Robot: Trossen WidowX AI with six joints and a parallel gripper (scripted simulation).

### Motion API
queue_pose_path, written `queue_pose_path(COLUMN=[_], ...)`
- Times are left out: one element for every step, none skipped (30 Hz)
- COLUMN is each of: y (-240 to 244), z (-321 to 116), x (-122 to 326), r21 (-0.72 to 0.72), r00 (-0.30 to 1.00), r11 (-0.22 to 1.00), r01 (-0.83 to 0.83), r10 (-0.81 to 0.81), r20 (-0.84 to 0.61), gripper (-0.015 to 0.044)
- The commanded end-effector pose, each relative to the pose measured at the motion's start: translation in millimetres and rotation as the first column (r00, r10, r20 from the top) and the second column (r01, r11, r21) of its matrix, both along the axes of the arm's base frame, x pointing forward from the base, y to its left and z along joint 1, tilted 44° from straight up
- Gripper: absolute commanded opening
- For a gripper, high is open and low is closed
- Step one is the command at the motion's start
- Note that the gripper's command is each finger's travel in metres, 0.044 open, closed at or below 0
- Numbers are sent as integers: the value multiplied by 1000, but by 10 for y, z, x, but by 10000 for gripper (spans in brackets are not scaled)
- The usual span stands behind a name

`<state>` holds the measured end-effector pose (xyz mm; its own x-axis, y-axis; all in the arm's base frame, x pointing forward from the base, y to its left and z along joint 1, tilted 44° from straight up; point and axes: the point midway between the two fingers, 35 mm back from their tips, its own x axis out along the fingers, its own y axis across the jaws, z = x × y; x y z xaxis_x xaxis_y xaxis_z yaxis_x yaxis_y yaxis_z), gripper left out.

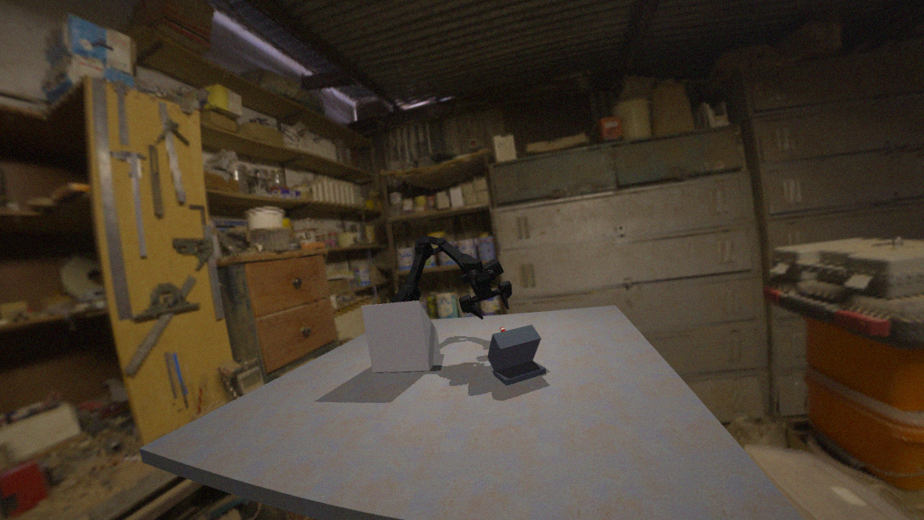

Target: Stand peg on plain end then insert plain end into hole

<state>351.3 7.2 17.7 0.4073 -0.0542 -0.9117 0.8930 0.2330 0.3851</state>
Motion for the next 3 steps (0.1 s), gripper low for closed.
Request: queue_pose_path(y=[-1,0,0], z=[52,53,53], x=[-17,-18,-18], r21=[-3,-3,-3], r00=[1000,1000,1000], r11=[1000,1000,1000], r01=[6,6,6], r10=[-6,-6,-6], r20=[5,5,5], gripper=[440,440,440])
